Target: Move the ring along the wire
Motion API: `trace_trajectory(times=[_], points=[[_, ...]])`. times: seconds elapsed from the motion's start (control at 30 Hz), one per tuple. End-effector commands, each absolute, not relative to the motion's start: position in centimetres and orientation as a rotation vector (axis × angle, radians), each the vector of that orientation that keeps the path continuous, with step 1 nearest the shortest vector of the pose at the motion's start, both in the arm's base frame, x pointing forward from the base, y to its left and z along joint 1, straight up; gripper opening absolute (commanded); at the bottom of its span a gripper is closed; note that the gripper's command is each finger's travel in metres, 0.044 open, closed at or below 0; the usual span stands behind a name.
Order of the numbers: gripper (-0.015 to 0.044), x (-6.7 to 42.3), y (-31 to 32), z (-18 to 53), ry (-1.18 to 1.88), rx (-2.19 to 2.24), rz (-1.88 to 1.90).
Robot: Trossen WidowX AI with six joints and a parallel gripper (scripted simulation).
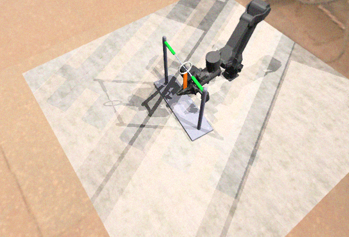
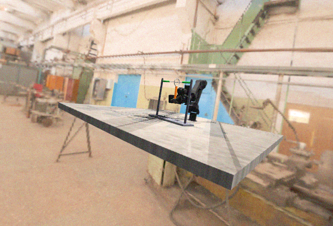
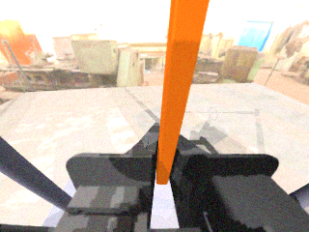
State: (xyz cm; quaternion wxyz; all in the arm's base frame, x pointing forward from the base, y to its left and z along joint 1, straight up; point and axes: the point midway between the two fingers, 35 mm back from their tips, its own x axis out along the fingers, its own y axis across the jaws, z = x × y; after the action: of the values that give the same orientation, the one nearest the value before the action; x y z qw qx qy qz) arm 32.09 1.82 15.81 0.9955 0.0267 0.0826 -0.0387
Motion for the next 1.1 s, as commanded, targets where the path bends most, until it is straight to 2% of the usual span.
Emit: trace_trajectory(times=[0.0, 1.07], points=[[-0.015, 32.3, 2.6, 15.9, 0.163, 0.089, -0.087], [-0.015, 32.6, 5.0, 16.1, 0.169, 0.03, -0.104]])
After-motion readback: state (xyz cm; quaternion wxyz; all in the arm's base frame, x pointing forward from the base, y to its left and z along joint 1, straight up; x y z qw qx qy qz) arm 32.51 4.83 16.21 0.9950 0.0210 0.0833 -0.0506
